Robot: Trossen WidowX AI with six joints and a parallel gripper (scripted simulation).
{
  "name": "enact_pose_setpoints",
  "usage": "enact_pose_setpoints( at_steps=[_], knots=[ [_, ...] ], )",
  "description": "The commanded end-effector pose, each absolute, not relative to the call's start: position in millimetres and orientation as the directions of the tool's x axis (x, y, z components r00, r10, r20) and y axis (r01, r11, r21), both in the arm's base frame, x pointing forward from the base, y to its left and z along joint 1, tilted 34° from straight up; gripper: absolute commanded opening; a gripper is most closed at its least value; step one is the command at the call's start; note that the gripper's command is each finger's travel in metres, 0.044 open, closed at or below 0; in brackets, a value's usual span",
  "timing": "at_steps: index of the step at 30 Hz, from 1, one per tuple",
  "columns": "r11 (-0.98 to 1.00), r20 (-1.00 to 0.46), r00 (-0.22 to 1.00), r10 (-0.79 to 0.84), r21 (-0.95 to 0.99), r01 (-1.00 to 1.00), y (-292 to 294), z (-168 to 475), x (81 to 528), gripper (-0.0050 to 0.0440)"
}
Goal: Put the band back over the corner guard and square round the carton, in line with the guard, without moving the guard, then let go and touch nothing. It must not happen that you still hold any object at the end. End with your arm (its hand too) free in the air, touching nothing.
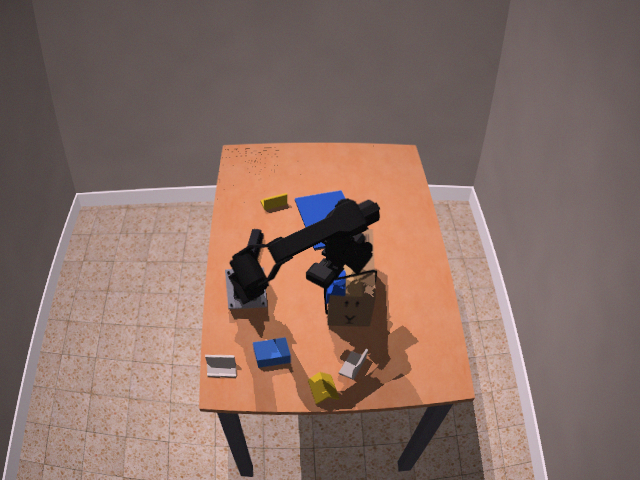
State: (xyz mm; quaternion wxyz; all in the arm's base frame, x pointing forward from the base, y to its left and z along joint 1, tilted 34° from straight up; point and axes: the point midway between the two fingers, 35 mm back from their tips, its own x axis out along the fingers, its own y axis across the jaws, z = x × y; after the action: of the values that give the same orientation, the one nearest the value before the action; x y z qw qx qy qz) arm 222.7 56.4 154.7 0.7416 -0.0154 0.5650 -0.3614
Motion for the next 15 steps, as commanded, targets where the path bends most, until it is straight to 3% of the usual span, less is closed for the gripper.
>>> enact_pose_setpoints(
  at_steps=[1, 15],
  knots=[
    [0.739, -0.827, 0.097, -0.553, -0.433, 0.516, 56.1, 155.0, 224.0, 0.0],
    [0.739, -0.828, 0.097, -0.553, -0.433, 0.516, 52.8, 149.9, 224.7, 0.0]
  ],
)
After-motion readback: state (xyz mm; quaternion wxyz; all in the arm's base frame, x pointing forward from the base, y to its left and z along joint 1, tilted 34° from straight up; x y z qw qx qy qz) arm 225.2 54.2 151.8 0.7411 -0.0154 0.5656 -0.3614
